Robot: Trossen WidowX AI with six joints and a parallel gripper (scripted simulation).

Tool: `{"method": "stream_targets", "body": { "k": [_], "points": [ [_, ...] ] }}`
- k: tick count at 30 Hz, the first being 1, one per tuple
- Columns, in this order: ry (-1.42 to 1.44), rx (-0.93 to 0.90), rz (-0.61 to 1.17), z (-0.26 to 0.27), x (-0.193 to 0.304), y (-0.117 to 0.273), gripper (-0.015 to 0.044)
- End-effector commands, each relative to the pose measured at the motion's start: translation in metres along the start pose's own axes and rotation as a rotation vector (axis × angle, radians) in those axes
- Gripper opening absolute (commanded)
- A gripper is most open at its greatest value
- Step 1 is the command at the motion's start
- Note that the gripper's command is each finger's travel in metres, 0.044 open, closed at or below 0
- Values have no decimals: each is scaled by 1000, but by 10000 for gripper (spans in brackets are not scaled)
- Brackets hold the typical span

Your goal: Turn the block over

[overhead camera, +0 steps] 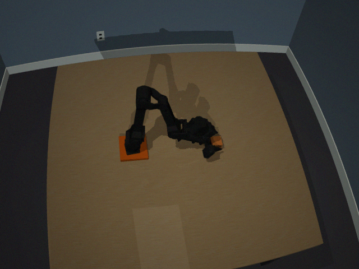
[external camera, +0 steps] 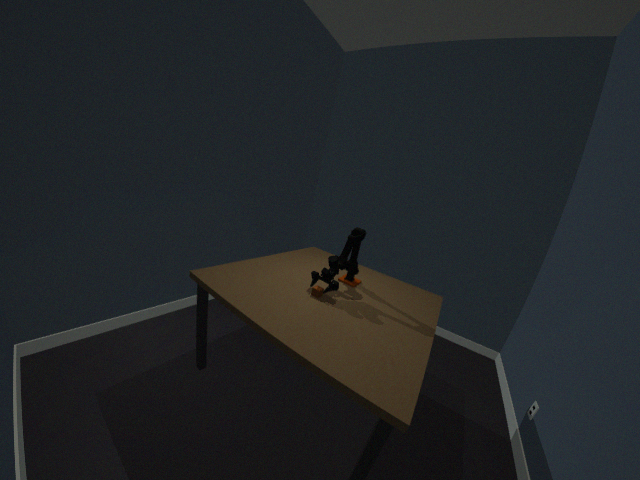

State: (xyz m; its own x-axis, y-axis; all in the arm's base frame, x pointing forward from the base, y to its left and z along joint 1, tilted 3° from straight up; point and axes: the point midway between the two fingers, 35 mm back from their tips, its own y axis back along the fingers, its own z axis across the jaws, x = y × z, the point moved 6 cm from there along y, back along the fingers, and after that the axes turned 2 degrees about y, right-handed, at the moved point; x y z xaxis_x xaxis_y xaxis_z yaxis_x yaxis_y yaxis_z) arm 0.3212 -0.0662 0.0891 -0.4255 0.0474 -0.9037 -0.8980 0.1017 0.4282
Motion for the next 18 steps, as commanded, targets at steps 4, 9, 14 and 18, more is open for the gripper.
{"method": "stream_targets", "body": {
  "k": [4,9,14,18],
  "points": [
    [-6,-4,-2,0,0,0,440],
    [-6,-4,-2,0,0,0,440],
    [-6,-4,-2,0,0,0,440],
    [-5,-4,23,0,-3,-2,440]
  ]
}}
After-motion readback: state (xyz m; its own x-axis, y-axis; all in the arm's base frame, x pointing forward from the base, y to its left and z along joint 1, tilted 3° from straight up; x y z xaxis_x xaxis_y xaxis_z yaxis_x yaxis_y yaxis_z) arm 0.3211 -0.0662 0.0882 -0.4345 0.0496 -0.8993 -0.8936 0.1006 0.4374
